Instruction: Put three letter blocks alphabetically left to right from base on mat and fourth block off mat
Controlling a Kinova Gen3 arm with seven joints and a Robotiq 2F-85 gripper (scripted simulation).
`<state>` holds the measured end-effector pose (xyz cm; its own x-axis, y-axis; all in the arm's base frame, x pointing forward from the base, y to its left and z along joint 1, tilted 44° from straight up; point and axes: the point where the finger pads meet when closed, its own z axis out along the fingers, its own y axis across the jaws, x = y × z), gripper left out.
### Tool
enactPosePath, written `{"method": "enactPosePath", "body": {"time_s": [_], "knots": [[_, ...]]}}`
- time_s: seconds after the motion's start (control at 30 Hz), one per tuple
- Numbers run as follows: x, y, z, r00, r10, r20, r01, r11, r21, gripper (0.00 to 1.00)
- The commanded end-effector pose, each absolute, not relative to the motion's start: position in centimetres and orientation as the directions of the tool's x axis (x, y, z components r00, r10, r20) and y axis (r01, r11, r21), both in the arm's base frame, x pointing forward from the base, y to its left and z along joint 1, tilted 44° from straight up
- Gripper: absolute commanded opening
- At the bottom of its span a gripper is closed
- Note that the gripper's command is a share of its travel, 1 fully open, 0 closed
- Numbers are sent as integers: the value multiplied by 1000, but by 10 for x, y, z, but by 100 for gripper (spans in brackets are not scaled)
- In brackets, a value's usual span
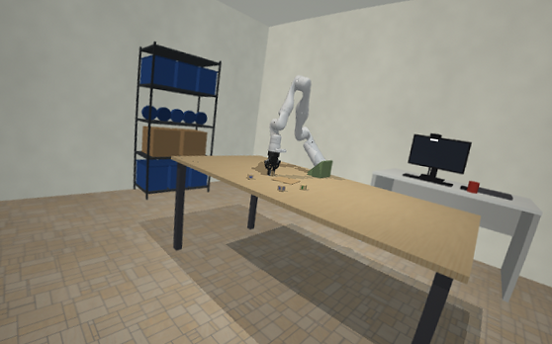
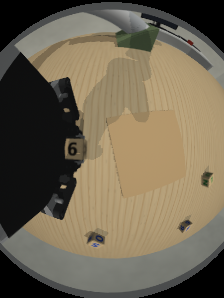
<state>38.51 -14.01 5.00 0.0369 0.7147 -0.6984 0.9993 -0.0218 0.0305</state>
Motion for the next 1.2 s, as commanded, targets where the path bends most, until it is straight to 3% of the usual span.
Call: {"method": "enactPosePath", "body": {"time_s": [0.0,0.97,1.17], "knots": [[385,-140,50,37,715,-698,999,-21,31,26],[385,-140,50,37,715,-698,999,-21,31,26],[385,-140,50,37,715,-698,999,-21,31,34]]}}
